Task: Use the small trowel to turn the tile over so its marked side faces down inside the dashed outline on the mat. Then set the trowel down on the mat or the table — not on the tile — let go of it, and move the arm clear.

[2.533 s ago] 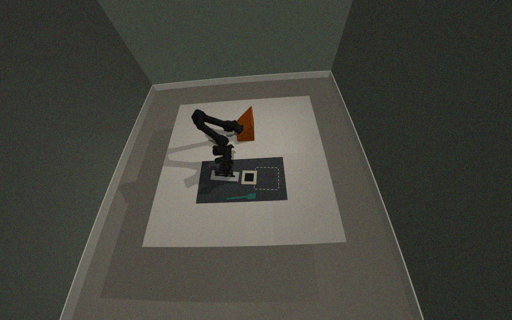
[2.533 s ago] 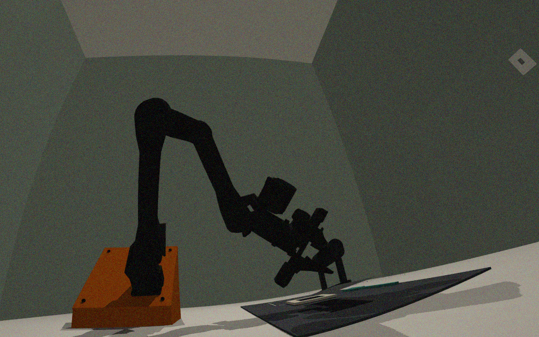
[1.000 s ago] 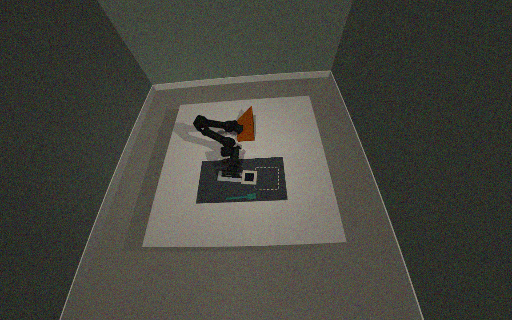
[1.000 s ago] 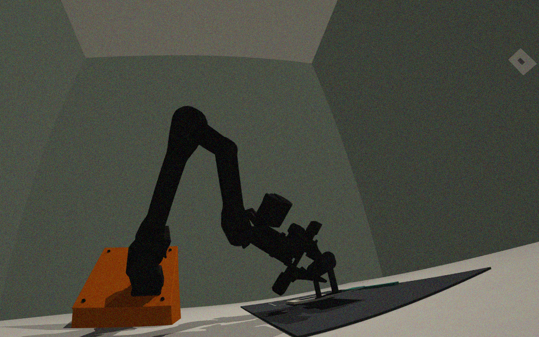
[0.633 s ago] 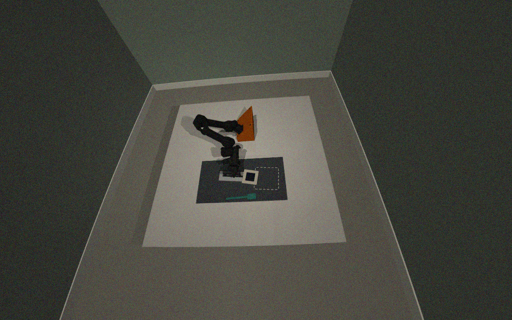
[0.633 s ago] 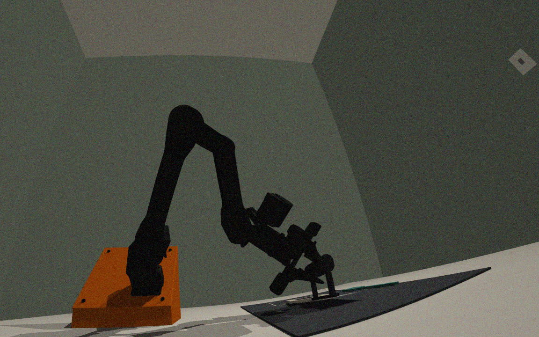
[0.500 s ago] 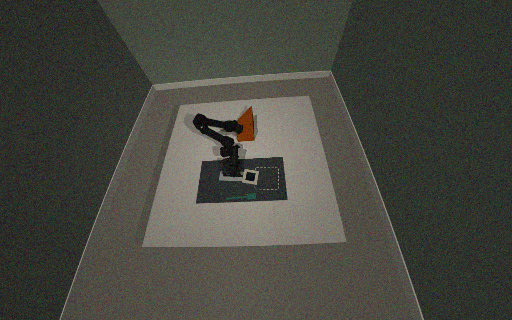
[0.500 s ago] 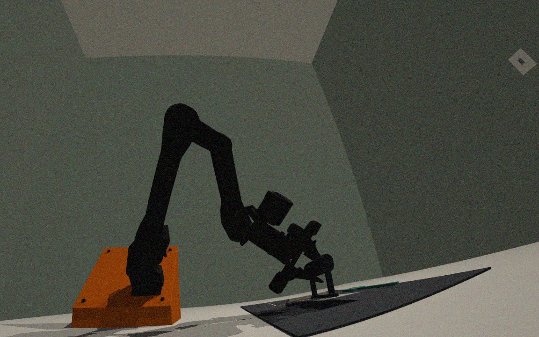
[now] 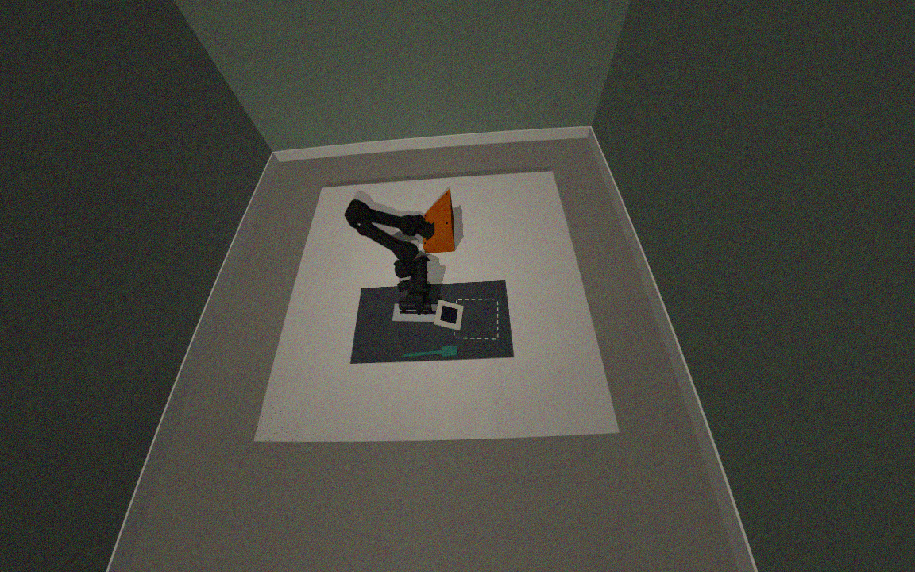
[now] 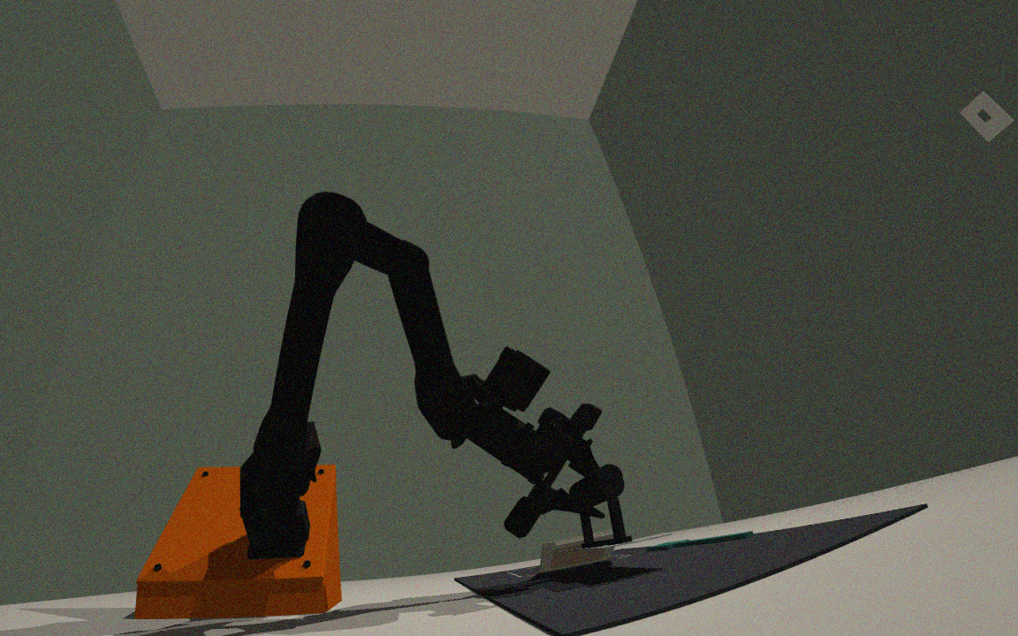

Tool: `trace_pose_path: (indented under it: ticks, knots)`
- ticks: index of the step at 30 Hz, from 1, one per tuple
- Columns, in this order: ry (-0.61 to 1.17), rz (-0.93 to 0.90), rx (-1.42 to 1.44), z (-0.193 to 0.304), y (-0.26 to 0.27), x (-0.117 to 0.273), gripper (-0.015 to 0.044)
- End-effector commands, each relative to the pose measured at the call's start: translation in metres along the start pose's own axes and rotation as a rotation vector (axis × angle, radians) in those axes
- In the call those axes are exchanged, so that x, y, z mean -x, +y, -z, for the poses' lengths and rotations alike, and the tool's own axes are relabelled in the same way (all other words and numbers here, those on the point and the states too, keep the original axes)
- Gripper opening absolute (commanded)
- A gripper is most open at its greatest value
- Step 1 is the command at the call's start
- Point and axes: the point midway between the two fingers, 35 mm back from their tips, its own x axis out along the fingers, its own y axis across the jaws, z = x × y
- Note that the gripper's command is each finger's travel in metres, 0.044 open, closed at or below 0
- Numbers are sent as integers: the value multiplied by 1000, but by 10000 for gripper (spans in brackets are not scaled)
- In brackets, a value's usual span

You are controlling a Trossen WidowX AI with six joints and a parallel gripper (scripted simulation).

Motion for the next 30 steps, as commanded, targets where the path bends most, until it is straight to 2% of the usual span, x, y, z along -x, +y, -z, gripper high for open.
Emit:
trace_pose_path:
  ticks: [1,30]
  knots:
    - [5,-26,-19,5,15,7,0]
    - [6,-26,-22,47,34,24,0]
